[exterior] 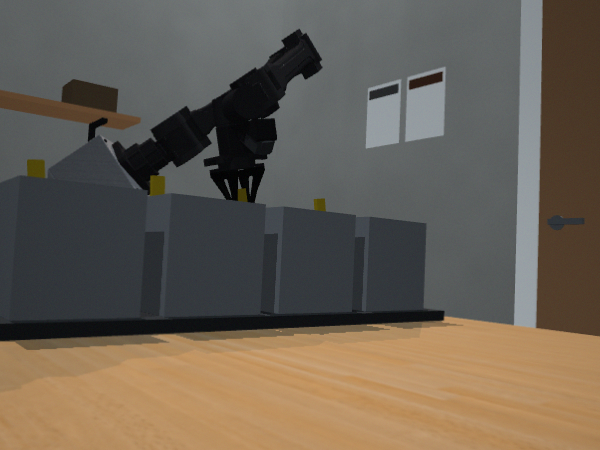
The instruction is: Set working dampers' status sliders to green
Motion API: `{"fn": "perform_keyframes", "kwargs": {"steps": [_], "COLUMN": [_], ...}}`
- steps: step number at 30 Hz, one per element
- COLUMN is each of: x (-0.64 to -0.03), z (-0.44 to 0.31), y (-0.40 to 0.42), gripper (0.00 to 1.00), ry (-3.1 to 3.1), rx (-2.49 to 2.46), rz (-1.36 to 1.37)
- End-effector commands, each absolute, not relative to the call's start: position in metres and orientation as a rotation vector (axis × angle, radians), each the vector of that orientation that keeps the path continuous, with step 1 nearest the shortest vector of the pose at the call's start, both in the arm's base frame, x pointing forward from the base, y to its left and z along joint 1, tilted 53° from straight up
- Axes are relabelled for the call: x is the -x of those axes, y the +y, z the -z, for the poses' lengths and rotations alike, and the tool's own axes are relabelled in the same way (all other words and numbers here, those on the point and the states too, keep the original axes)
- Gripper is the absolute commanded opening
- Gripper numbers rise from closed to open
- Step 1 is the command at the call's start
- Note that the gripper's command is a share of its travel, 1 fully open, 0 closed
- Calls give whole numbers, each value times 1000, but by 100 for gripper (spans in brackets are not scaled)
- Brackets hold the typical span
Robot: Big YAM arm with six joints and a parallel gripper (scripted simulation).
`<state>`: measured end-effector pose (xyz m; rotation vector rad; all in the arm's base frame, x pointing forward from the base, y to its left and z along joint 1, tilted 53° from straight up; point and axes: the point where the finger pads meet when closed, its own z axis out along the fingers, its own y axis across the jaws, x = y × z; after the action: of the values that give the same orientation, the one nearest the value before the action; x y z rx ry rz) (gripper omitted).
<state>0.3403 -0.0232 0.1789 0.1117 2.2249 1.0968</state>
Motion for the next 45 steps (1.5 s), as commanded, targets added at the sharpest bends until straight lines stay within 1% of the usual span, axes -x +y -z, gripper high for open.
{"fn": "perform_keyframes", "kwargs": {"steps": [1,27,28,45], "x": [-338,-338,-338,-338], "z": [-179,-179,-179,-179], "y": [-19,-19,-19,-20], "gripper": [36,36,17,17], "ry": [2223,2223,2223,2224], "rx": [-99,-99,-99,-101], "rz": [-1091,-1091,-1091,-1089]}}
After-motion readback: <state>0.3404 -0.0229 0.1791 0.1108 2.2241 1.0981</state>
